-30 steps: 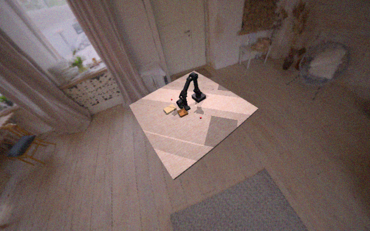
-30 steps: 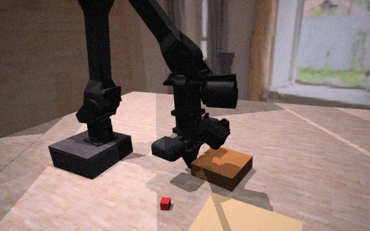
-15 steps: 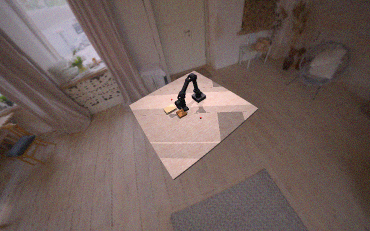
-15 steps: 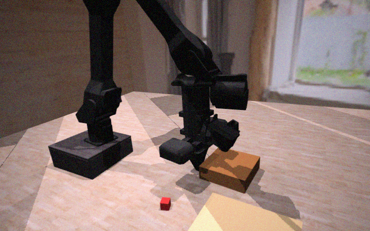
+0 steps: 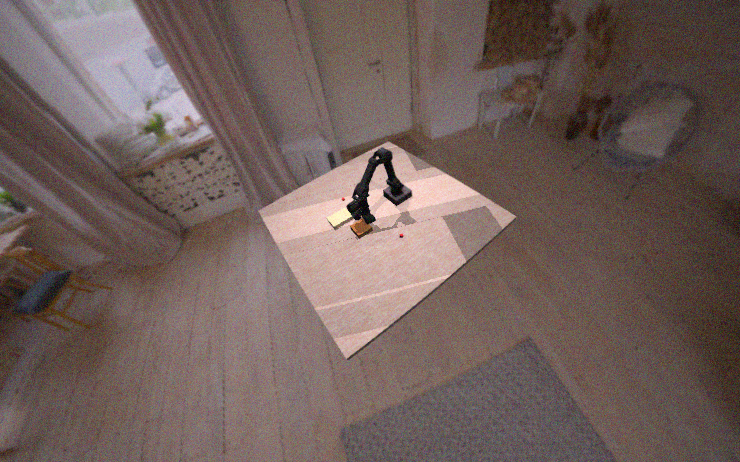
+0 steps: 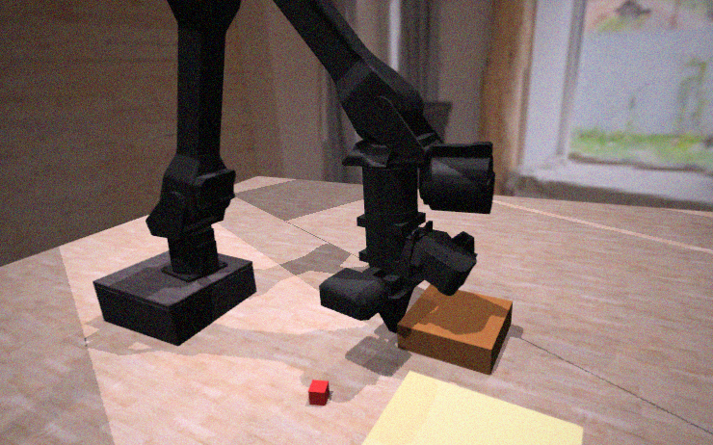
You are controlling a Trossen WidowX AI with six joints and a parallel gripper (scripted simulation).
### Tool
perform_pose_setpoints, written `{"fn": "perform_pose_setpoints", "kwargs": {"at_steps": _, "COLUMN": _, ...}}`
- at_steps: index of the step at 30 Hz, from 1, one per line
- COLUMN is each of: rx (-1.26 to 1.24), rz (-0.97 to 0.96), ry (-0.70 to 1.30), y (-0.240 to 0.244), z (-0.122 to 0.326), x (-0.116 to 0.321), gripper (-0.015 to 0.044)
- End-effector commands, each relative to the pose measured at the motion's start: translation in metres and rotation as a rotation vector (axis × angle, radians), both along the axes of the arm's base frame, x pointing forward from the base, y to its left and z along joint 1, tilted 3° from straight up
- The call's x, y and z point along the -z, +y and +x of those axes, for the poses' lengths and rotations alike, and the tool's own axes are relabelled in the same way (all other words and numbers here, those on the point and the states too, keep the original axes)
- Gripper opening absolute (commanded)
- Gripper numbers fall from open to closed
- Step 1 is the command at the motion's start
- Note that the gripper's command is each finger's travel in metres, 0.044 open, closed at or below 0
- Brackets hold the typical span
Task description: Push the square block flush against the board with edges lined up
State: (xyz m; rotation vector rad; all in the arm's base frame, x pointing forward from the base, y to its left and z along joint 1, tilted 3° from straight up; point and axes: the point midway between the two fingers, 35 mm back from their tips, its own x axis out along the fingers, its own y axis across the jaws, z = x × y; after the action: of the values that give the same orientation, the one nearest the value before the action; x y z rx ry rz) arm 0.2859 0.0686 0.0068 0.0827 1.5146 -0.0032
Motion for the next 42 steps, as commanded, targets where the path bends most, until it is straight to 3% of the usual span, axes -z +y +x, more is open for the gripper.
{"fn": "perform_pose_setpoints", "kwargs": {"at_steps": 1, "rx": -0.002, "rz": 0.002, "ry": 0.0, "y": 0.001, "z": -0.004, "x": 0.0, "gripper": 0.0}}
{"fn": "perform_pose_setpoints", "kwargs": {"at_steps": 29, "rx": -0.002, "rz": 0.002, "ry": 0.005, "y": 0.002, "z": -0.048, "x": 0.006, "gripper": 0.0}}
{"fn": "perform_pose_setpoints", "kwargs": {"at_steps": 34, "rx": -0.002, "rz": 0.002, "ry": 0.003, "y": 0.0, "z": -0.045, "x": -0.047, "gripper": 0.0}}
{"fn": "perform_pose_setpoints", "kwargs": {"at_steps": 42, "rx": -0.042, "rz": 0.006, "ry": -0.015, "y": 0.01, "z": -0.036, "x": -0.05, "gripper": 0.0}}
